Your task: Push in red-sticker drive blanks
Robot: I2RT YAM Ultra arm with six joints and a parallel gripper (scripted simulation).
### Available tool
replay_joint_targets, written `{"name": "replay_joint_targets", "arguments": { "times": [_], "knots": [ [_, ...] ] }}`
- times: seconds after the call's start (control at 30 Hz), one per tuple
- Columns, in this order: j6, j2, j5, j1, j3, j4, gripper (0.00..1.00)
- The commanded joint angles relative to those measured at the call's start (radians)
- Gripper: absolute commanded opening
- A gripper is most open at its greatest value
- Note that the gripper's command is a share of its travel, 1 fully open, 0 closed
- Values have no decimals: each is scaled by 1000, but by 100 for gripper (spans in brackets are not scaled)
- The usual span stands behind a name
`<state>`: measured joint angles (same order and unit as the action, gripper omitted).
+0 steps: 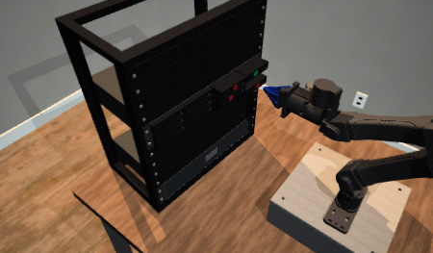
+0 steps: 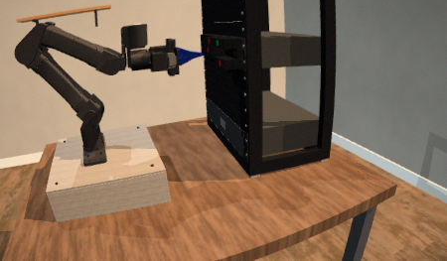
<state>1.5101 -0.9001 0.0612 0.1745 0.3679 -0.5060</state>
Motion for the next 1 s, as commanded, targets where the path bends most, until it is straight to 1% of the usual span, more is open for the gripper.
{"name": "replay_joint_targets", "arguments": {
  "times": [0.0, 0.07, 0.17, 0.43, 0.47, 0.53, 0.57, 0.67, 0.77, 0.87, 0.97],
  "knots": [
    [-11, 40, -39, -31, 17, 20, 0],
    [-12, 47, -70, -63, -20, 23, 0],
    [-12, 63, -131, -127, -31, 29, 0],
    [-11, 88, -344, -348, -47, 30, 0],
    [-12, 73, -374, -379, -43, 30, 0],
    [-12, 73, -374, -379, -43, 30, 0],
    [-10, 52, -416, -415, -42, 10, 0],
    [-9, 41, -487, -487, -56, -5, 0],
    [-6, 27, -550, -549, -40, -19, 0],
    [-3, 13, -594, -590, -36, -32, 0],
    [-2, 4, -618, -612, -32, -41, 0]
  ]
}}
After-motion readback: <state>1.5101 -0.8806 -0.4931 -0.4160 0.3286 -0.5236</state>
